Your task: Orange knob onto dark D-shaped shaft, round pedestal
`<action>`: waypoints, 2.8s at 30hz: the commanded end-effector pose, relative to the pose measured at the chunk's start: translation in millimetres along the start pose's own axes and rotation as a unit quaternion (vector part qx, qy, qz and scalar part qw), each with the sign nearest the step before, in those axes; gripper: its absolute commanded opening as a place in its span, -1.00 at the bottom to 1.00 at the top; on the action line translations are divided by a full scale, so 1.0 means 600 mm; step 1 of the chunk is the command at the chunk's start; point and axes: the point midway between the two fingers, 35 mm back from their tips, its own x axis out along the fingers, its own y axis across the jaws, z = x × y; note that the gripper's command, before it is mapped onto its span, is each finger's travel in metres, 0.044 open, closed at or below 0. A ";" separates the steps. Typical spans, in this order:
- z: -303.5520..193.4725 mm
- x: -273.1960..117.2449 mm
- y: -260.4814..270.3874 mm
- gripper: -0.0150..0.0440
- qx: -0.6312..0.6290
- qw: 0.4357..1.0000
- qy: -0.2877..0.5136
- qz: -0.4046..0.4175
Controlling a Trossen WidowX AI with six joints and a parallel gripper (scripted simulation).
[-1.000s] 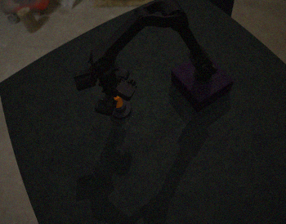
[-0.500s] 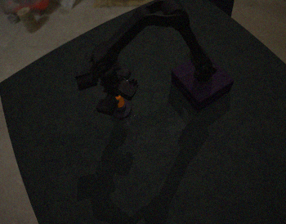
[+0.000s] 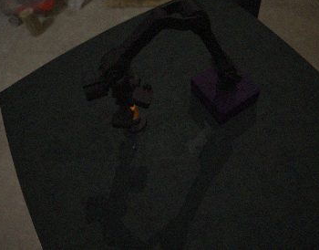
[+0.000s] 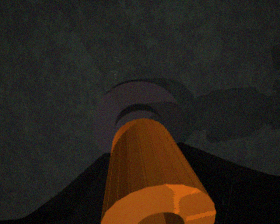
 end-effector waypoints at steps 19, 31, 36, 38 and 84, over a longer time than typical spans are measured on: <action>-0.006 0.003 -0.001 -0.49 -0.006 1.000 0.004 0.000; 0.000 -0.006 0.001 -0.49 -0.019 1.000 0.004 0.001; 0.004 -0.006 0.003 -0.49 -0.106 0.994 0.004 0.001; 0.004 -0.005 0.003 -0.49 -0.111 0.994 0.004 0.001; 0.000 -0.006 0.001 -0.49 -0.084 0.996 0.004 0.001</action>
